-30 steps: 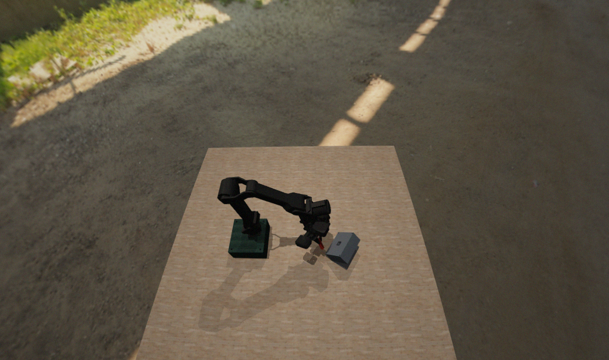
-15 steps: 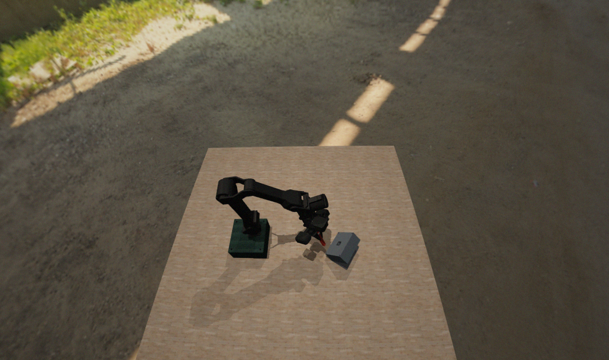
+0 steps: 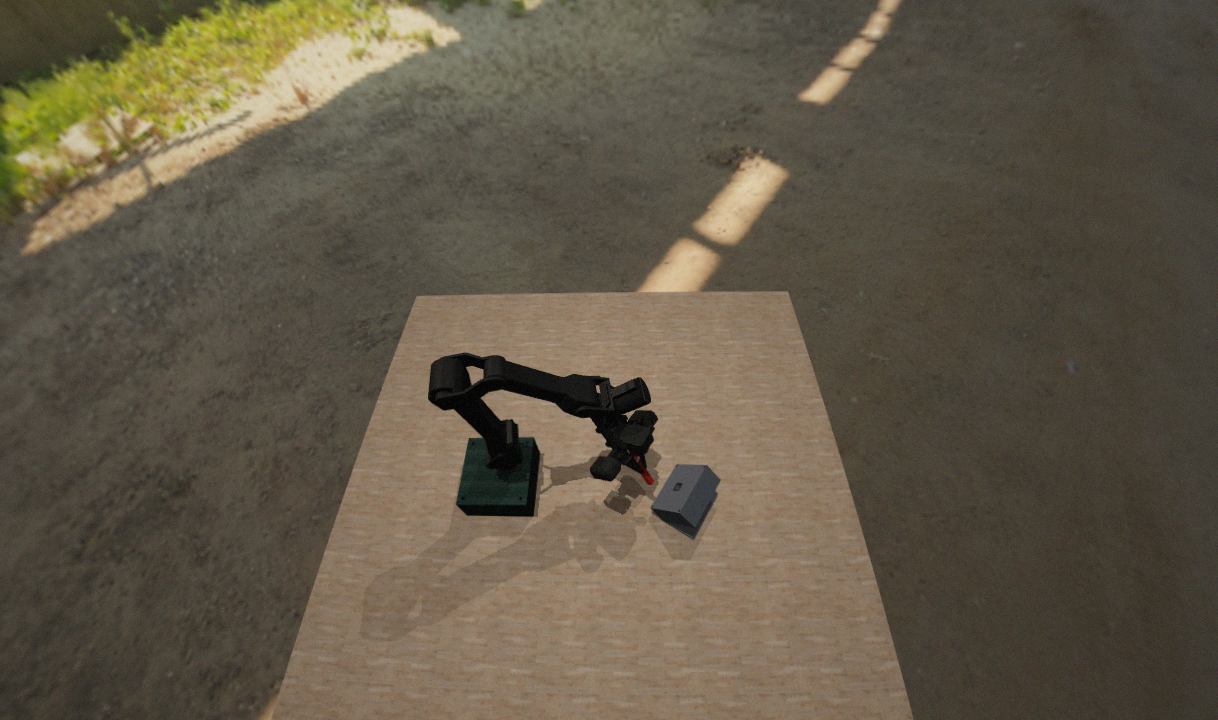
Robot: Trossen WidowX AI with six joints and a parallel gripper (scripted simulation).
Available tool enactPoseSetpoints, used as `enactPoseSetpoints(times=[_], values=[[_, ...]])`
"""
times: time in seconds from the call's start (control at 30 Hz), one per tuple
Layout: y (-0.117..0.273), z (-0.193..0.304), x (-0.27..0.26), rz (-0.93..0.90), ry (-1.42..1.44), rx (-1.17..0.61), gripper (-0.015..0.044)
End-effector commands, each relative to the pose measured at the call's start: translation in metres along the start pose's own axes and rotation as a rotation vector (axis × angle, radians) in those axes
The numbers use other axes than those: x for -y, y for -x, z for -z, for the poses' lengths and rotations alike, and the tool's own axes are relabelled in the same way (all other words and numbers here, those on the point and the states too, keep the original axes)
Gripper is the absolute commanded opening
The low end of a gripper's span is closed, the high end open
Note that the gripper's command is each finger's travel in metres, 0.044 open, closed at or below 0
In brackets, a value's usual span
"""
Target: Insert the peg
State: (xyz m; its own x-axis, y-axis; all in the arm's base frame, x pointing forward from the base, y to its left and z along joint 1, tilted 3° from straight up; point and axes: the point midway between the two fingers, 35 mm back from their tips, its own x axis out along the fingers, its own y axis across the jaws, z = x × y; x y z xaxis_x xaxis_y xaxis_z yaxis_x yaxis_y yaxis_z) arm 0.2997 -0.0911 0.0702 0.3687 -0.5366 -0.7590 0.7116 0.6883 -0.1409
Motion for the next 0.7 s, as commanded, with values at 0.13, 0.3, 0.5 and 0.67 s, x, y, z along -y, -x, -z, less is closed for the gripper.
enactPoseSetpoints(times=[0.13, 0.3, 0.5, 0.67], values=[[0.005, 0.004, -0.005, -0.011, -0.012, 0.045, 0.0], [0.009, 0.005, -0.009, -0.021, -0.019, 0.071, 0.0], [0.013, 0.007, -0.014, -0.034, -0.027, 0.101, 0.0], [0.017, 0.008, -0.017, -0.046, -0.036, 0.126, 0.0]])
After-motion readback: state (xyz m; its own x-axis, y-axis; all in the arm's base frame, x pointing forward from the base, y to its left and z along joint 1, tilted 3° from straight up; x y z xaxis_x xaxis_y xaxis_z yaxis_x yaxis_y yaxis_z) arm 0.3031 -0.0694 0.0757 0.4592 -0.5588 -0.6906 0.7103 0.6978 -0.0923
